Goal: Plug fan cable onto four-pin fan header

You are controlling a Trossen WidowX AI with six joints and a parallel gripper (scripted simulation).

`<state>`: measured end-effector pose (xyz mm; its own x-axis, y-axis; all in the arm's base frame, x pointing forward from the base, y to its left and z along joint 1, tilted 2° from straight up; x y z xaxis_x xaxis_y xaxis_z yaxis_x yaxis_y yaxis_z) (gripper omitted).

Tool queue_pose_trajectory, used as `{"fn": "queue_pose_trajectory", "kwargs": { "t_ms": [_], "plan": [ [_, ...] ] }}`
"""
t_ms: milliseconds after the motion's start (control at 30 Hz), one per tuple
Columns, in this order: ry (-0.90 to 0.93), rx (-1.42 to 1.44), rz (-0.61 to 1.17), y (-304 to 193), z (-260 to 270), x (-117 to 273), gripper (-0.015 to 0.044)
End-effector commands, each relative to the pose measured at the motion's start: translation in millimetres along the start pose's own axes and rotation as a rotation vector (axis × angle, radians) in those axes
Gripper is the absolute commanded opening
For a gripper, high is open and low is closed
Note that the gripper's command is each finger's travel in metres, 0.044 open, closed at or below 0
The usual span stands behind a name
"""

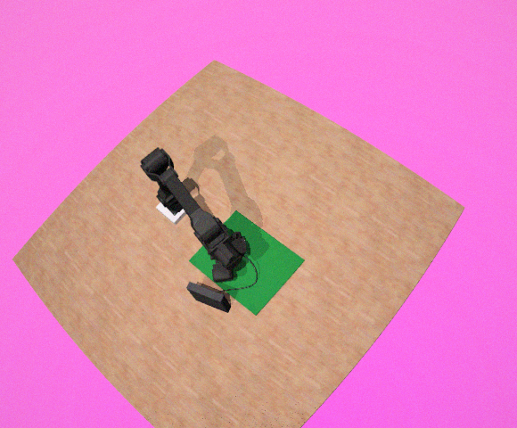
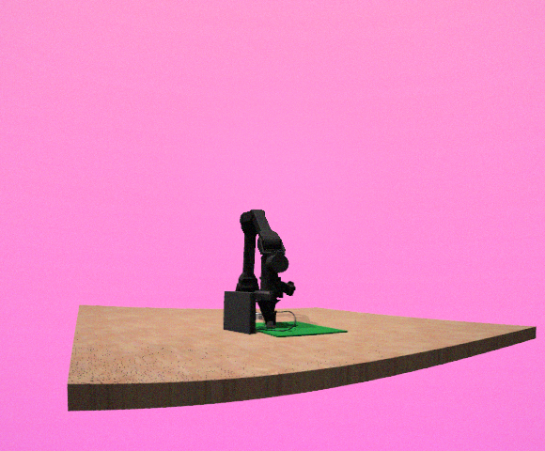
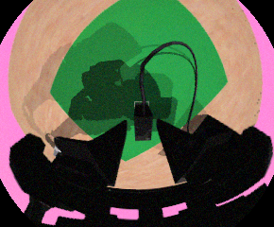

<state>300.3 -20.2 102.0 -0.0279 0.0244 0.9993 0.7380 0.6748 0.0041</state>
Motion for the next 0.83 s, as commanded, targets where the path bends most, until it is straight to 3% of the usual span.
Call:
{"fn": "queue_pose_trajectory", "kwargs": {
  "t_ms": [0, 67, 233, 400, 667, 800],
  "plan": [
    [-0.001, 0.0, -0.001, 0.1, -0.1, 0.2, 0.026],
    [-0.001, 0.0, 0.0, 0.3, -0.3, 3.2, 0.026],
    [-0.003, 0.004, 0.004, 0.6, 0.2, 55.1, 0.026],
    [-0.002, 0.004, 0.005, -6.1, 4.3, 56.7, 0.026],
    [0.002, 0.005, 0.011, -82.9, 60.6, 58.3, 0.026],
    [0.002, 0.005, 0.012, -95.4, 71.7, 55.0, 0.026]
  ]
}}
Point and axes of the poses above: the point midway between the two fingers, 35 mm back from their tips, its own x axis back along the fingers, its own z axis across the jaws, y = z × x, the point moved 6 cm from there along x, back along the fingers, and after that the axes turned 13 degrees about -x, right-handed, at the moved point
